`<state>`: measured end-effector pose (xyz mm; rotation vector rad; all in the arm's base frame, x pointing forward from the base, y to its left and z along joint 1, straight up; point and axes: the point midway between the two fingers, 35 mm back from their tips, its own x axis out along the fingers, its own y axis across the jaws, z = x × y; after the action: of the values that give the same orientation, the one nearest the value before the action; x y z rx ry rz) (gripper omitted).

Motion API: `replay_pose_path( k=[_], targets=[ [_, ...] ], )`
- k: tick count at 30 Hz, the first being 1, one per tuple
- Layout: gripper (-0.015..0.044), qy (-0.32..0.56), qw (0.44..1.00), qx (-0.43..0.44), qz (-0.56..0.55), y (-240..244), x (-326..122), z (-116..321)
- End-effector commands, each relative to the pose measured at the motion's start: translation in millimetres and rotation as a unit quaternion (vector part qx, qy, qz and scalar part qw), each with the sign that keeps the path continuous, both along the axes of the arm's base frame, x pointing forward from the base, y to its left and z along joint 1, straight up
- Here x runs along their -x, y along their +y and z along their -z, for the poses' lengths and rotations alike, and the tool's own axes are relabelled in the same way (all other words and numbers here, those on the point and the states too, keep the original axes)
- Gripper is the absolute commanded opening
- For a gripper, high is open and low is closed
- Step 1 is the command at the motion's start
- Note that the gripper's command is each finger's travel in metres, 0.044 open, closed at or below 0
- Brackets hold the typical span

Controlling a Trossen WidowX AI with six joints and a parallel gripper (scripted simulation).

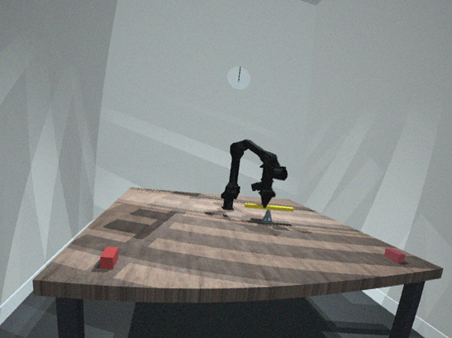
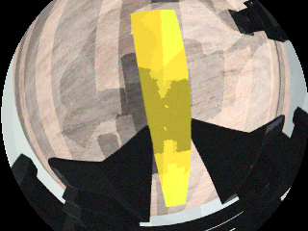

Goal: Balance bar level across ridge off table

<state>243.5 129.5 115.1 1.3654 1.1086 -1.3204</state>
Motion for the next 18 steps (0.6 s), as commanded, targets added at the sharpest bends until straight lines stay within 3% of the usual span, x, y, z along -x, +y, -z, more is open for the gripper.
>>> replay_pose_path(
  k=[1, 6, 12, 18],
  targets=[
    [0.0, 0.0, 1.0, 0.0, 0.0, 0.0, 0.1, 0.1],
    [0.0, 0.0, 1.0, 0.0, 0.0, 0.0, 0.1, 0.1],
    [0.0157, 0.0, 1.0, 0.0, 0.0, 0.0, 0.1, 0.1],
    [0.0167, 0.0, 1.0, 0.0, 0.0, 0.0, 0.1, 0.1]
  ],
)
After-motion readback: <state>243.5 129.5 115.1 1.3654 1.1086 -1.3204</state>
